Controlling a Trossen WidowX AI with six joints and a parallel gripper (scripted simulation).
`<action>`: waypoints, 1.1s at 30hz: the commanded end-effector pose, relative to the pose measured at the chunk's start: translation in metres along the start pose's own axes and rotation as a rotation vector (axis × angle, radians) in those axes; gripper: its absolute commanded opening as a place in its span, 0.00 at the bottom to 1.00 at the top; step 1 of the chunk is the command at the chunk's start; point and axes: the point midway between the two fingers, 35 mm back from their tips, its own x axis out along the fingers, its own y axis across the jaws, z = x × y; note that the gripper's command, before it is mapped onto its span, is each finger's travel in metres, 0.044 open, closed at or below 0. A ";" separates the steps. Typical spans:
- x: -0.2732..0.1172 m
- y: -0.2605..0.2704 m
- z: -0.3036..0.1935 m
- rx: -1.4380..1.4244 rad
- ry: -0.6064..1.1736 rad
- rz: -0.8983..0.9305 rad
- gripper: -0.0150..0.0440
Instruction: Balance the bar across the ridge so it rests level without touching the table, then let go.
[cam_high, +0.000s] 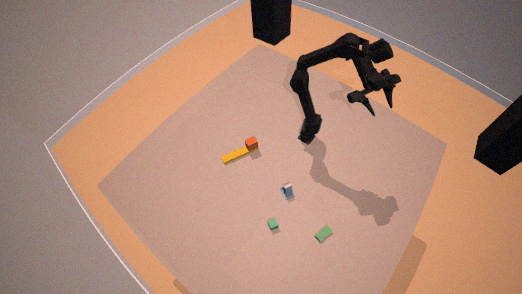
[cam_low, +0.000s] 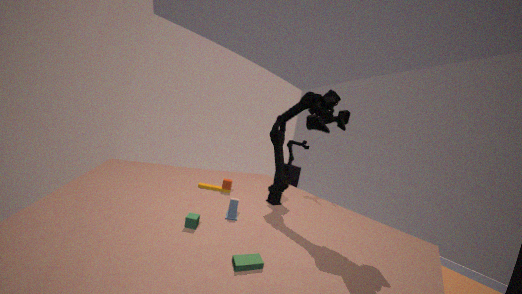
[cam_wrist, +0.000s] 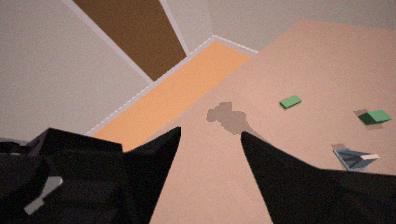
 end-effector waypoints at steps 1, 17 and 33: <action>0.011 -0.007 0.004 -0.004 0.003 -0.046 0.79; 0.043 -0.045 0.020 0.020 0.020 -0.205 0.79; 0.069 -0.094 0.037 0.061 0.047 -0.368 0.79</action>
